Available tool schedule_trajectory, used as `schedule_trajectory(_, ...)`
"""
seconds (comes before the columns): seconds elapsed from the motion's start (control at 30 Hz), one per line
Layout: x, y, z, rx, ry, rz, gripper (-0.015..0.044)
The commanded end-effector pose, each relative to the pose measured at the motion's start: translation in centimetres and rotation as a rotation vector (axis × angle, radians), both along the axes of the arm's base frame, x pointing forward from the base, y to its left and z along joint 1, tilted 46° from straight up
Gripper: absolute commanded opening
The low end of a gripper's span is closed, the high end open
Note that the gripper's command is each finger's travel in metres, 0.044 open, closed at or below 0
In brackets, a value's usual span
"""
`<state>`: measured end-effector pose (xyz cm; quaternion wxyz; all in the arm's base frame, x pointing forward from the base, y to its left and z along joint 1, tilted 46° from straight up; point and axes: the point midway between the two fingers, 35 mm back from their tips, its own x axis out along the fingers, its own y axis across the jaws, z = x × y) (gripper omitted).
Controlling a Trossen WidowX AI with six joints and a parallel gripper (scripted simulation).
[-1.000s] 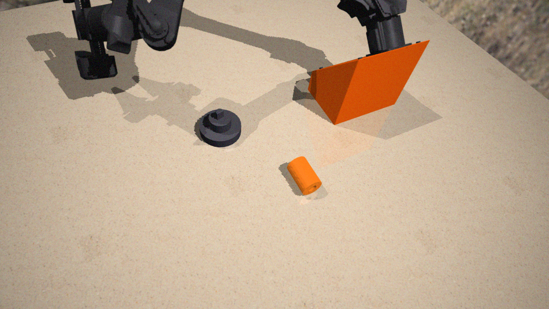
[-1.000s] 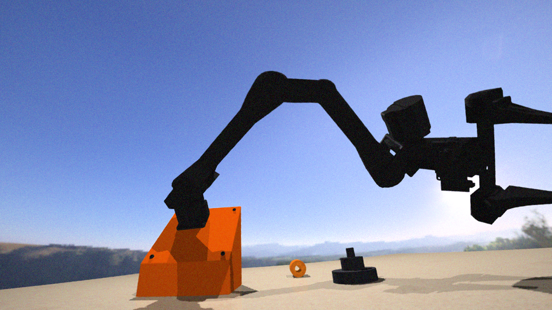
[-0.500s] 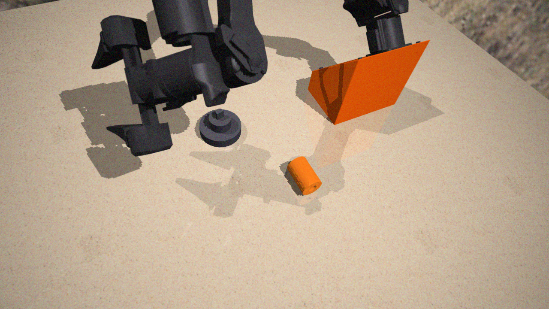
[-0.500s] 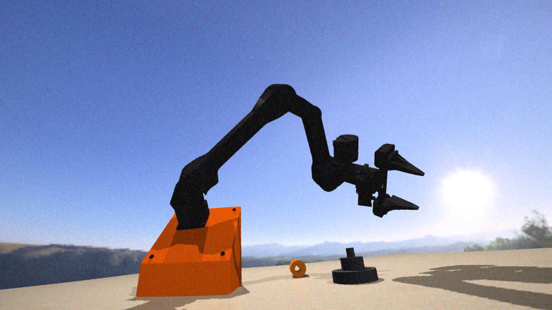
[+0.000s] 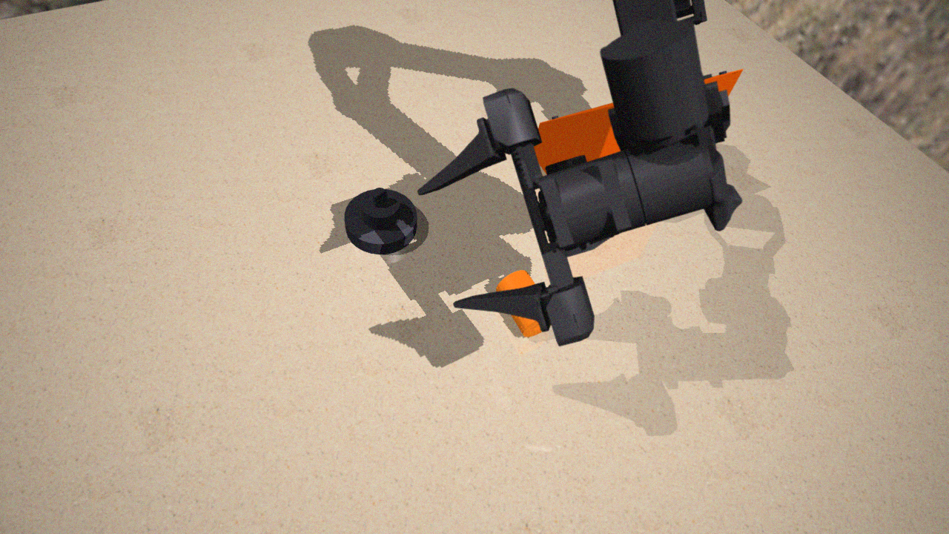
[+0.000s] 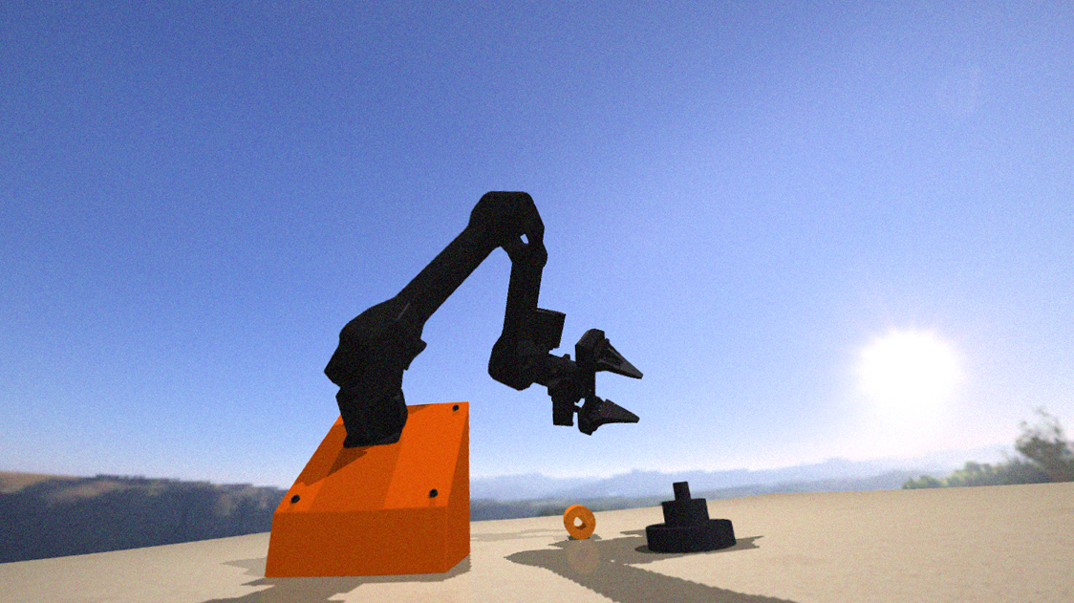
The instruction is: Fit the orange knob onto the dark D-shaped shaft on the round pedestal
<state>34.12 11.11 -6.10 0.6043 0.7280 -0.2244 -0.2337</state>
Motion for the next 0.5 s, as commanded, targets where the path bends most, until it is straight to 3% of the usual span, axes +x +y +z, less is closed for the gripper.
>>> schedule_trajectory(0.0, -6.2, 0.8, -1.3, -0.024, -0.007, 0.085, 0.0440)
schedule_trajectory(0.17, -11.5, 0.5, -1.1, -0.051, -0.047, 0.198, 0.0440)
schedule_trajectory(0.4, -11.6, 0.6, -1.2, -0.071, -0.033, 0.205, 0.0440)
schedule_trajectory(0.47, -10.9, 1.4, -2.4, -0.224, 0.097, 0.230, 0.0440)
